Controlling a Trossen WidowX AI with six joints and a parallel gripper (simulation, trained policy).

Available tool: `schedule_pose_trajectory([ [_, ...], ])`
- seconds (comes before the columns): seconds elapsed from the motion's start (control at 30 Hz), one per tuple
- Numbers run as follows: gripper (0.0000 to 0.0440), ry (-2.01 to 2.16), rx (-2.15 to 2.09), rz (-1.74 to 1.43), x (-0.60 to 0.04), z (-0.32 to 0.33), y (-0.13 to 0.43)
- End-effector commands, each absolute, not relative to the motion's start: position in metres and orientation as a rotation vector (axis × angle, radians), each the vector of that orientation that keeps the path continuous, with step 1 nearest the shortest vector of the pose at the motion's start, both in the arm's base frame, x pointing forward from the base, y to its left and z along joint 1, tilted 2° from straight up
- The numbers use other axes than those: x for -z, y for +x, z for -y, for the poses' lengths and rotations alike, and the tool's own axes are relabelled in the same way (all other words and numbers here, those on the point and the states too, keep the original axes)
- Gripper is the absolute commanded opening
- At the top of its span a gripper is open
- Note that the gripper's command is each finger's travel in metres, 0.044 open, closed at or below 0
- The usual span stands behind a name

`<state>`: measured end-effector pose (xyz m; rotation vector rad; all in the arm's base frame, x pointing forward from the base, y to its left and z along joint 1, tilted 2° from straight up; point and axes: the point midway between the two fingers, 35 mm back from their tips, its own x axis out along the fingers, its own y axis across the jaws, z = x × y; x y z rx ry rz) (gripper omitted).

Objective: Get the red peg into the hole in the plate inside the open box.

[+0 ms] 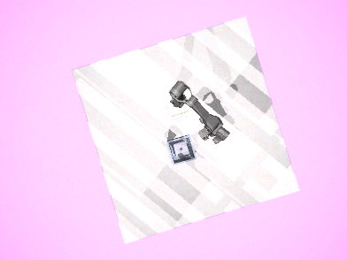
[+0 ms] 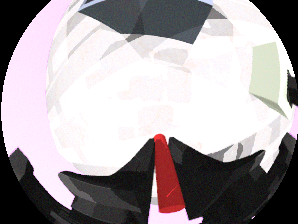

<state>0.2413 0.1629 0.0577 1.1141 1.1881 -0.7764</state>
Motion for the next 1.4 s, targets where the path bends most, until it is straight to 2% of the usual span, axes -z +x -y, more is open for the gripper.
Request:
schedule_pose_trajectory([
  [0.0,0.0000,1.118,0.755,-1.158,-0.073,-0.157,0.253],
  [0.57,0.0000,1.081,0.791,-1.074,-0.116,-0.103,0.288],
  [1.37,0.0000,1.033,0.944,-1.070,-0.116,-0.020,0.302],
])
